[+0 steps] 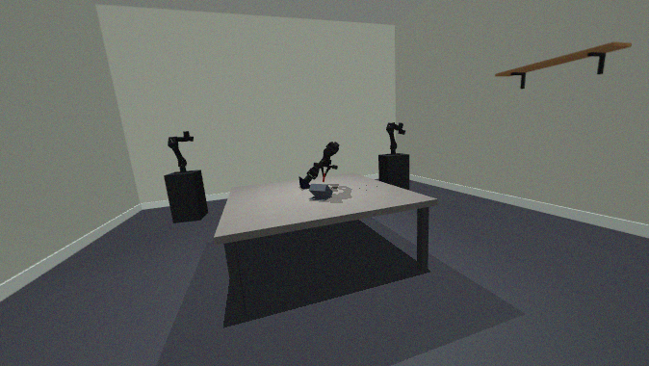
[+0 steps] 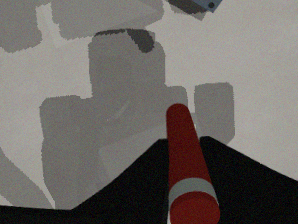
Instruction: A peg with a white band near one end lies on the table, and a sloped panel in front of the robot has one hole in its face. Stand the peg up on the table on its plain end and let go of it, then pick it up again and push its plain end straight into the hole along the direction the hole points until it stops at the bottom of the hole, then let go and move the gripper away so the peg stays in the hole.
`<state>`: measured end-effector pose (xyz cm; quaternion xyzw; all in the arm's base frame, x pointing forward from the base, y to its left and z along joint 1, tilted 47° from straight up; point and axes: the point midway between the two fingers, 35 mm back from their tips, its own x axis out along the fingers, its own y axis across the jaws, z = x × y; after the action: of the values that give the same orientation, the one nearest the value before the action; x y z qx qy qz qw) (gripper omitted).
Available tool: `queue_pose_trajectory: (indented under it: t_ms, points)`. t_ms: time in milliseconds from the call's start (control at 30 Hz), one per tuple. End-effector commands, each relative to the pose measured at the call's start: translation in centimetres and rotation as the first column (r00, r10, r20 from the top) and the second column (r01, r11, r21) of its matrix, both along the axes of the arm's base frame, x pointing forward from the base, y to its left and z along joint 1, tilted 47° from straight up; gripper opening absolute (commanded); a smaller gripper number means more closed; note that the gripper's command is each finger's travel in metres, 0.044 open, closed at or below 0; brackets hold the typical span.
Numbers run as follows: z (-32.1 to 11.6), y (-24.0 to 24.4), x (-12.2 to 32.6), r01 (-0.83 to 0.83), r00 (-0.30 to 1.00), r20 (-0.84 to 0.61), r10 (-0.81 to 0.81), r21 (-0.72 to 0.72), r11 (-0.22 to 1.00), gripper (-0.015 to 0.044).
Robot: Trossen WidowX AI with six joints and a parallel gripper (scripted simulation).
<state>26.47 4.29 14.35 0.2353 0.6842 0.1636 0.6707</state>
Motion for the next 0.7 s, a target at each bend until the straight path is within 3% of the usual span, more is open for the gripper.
queue_pose_trajectory:
  t_ms: [0,667]
  points:
    - [0.1,-0.1,0.6,0.024,0.999,0.03,-0.023,-0.037,0.999,0.0]
    - [1.1,-0.4,3.8,0.164,0.972,0.192,-0.135,-0.145,0.976,0.0]
